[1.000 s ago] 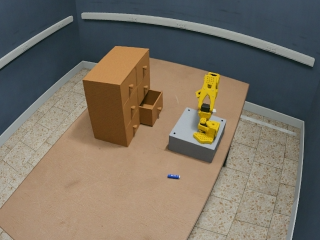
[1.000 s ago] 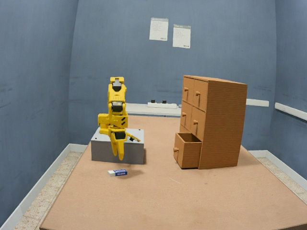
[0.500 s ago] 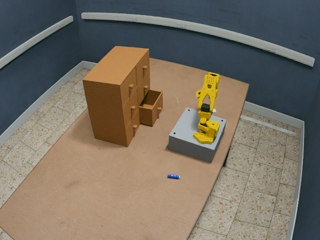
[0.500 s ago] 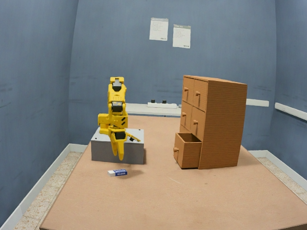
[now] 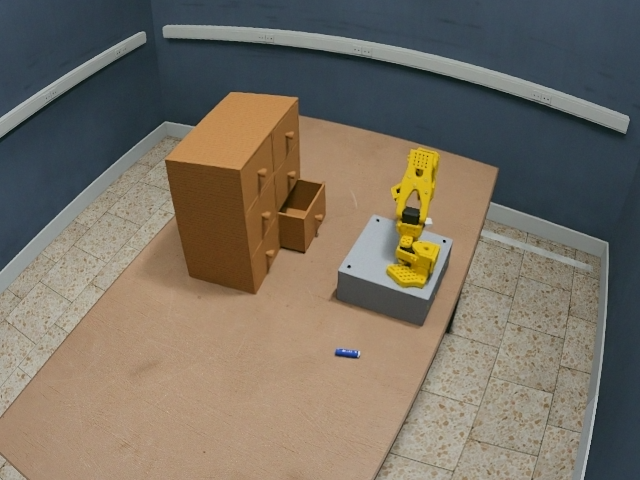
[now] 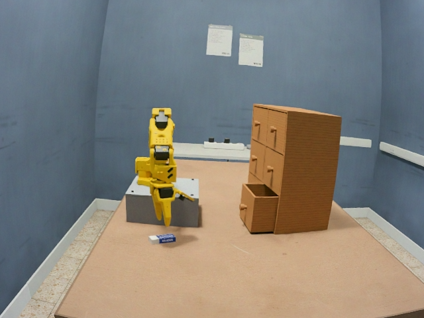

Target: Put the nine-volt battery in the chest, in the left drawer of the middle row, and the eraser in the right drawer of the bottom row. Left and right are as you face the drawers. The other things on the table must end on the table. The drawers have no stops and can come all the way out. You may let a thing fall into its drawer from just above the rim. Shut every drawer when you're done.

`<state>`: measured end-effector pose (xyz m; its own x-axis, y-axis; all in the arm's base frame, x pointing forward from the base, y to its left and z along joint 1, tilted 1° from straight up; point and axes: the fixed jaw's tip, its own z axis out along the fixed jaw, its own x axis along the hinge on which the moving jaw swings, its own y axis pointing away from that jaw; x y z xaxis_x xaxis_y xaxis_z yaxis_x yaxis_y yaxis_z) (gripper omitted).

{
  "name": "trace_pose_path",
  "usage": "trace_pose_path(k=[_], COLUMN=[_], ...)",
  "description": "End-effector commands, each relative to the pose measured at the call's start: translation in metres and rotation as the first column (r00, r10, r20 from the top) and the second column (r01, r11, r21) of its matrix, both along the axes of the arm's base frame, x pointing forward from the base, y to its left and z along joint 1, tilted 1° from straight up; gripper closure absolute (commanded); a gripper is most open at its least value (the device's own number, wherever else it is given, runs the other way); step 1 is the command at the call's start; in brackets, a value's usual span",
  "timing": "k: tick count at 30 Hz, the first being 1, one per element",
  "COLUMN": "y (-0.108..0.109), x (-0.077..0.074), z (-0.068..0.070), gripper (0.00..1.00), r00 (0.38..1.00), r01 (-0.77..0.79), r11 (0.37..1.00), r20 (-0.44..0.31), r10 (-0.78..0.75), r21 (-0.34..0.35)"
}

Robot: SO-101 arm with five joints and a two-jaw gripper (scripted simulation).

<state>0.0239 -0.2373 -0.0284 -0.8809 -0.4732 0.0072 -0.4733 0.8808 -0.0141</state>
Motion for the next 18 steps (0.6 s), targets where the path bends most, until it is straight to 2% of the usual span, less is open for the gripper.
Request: trace_pose_path(k=[1, 18], y=[0.0021, 0.0039], x=[-0.0015, -0.0028], z=[-0.0044, -0.0087], gripper=[0.73, 0.73], r00=[1.0, 1.0], r01=[-0.002, -0.002], r11=[1.0, 1.0], r20=[0.0, 0.0], r10=[0.002, 0.002], r21=[0.012, 0.012])
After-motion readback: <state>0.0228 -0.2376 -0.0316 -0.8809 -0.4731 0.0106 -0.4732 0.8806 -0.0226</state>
